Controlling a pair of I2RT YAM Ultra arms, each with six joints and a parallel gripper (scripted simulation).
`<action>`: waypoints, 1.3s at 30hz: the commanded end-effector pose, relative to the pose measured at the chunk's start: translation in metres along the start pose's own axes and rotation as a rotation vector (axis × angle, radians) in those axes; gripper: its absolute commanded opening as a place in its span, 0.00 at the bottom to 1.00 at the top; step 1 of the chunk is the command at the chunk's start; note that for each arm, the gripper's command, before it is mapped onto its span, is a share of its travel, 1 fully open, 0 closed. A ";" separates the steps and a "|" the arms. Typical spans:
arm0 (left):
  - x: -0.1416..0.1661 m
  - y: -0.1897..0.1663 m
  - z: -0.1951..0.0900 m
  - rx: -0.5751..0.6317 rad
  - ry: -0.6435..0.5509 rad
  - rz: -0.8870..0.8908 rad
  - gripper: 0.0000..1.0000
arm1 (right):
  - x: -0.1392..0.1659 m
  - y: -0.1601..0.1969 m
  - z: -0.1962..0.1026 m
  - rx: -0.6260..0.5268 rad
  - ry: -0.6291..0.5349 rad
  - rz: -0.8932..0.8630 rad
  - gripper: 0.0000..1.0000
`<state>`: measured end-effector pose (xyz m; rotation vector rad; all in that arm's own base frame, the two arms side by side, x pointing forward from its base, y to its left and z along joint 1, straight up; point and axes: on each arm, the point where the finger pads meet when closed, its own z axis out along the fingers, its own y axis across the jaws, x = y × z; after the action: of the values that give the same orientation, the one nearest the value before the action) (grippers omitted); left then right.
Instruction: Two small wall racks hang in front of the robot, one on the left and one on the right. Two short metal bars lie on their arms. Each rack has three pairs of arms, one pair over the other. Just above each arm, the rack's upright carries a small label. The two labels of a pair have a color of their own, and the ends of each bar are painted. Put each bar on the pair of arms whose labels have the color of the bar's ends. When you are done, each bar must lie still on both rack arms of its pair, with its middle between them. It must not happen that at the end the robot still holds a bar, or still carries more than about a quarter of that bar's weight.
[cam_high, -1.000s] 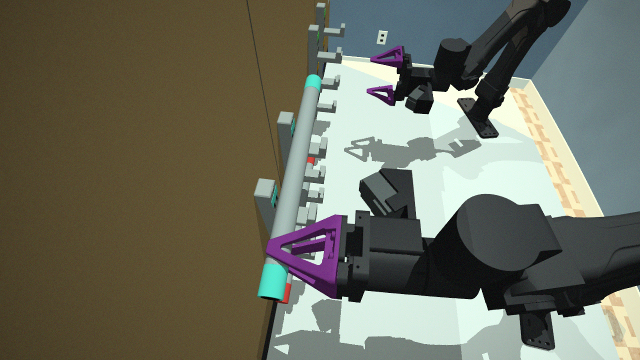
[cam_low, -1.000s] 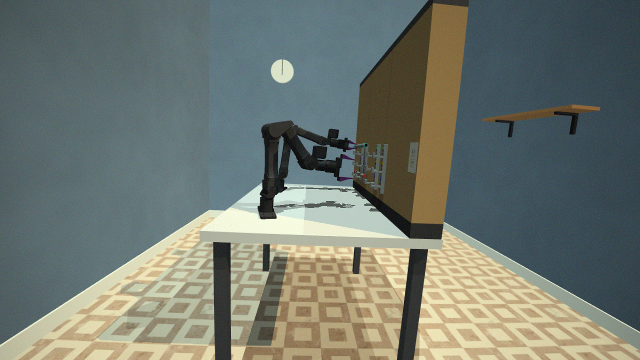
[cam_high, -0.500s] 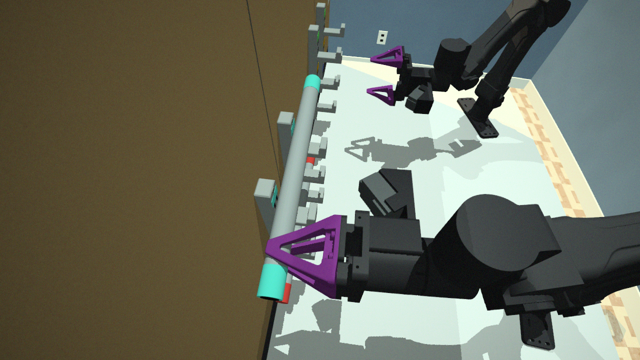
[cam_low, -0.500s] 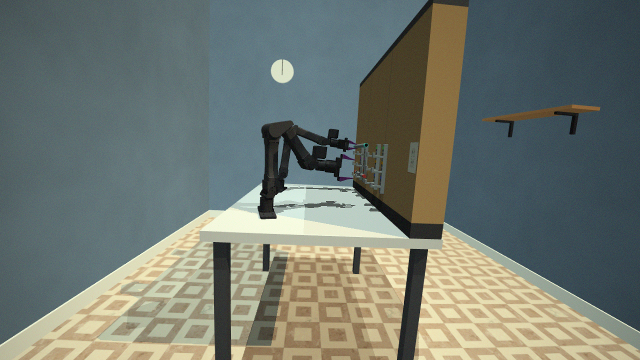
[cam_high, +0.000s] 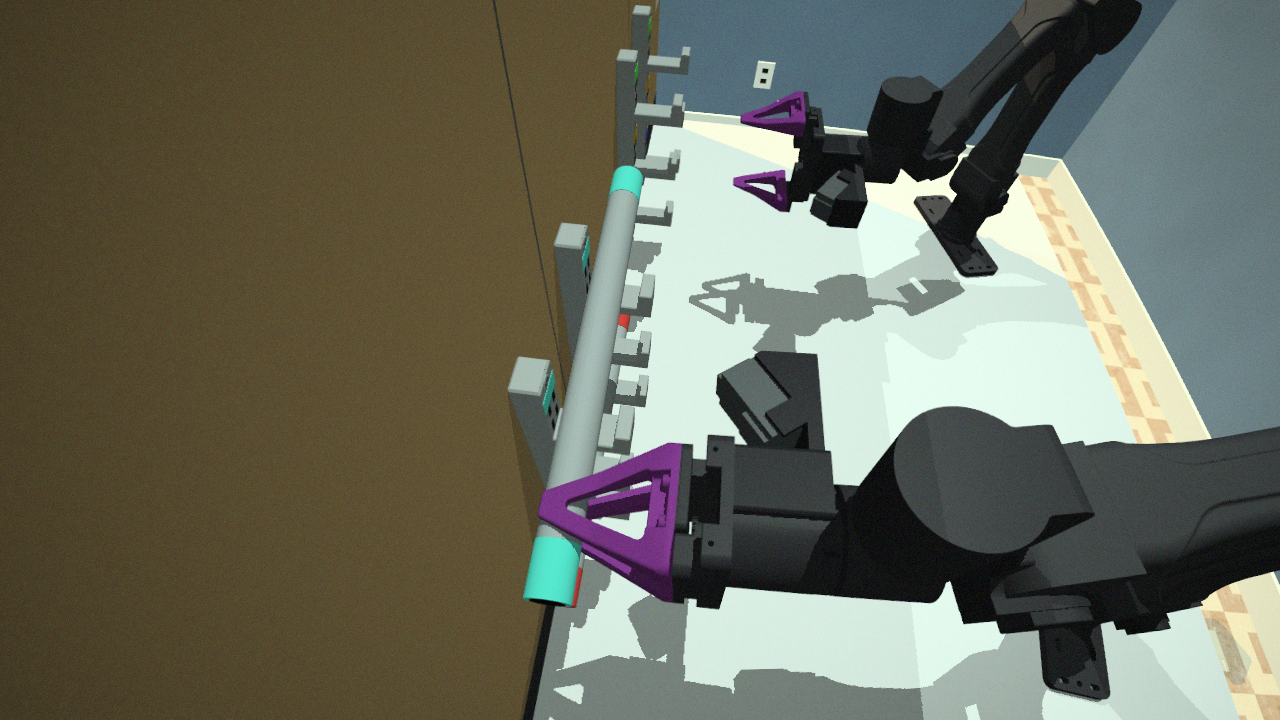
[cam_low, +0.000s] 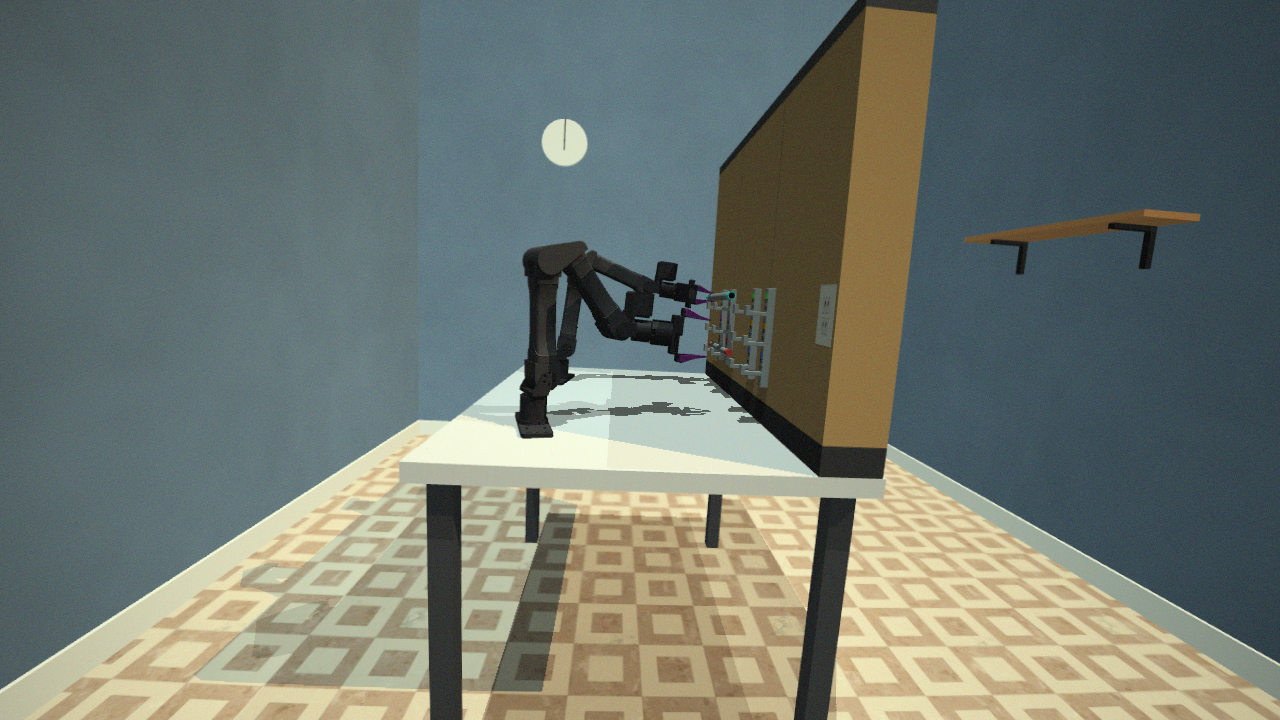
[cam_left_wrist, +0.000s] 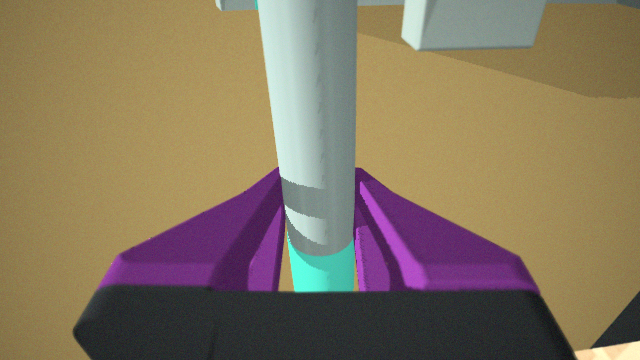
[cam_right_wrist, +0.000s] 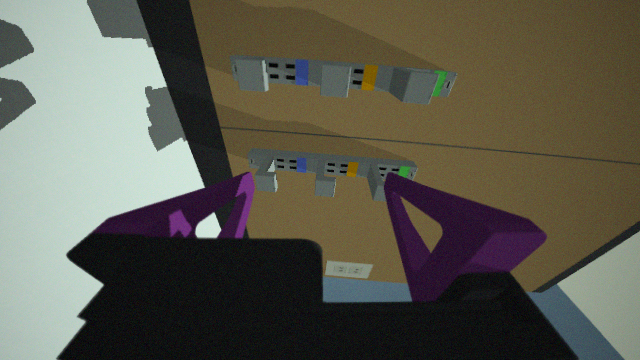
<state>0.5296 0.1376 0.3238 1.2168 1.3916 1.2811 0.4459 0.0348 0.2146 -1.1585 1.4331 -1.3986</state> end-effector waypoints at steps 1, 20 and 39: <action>-0.006 0.034 -0.005 -0.102 -0.007 -0.019 0.00 | 0.006 -0.023 -0.003 0.062 0.006 0.048 1.00; -0.006 0.041 -0.008 -0.102 -0.007 -0.019 0.00 | 0.006 -0.023 -0.003 0.062 0.006 0.048 1.00; -0.005 0.049 -0.010 -0.102 -0.007 -0.019 0.00 | 0.006 -0.023 -0.003 0.062 0.006 0.048 1.00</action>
<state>0.5291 0.1375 0.3194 1.2266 1.4061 1.2692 0.4459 0.0348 0.2146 -1.1585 1.4331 -1.3986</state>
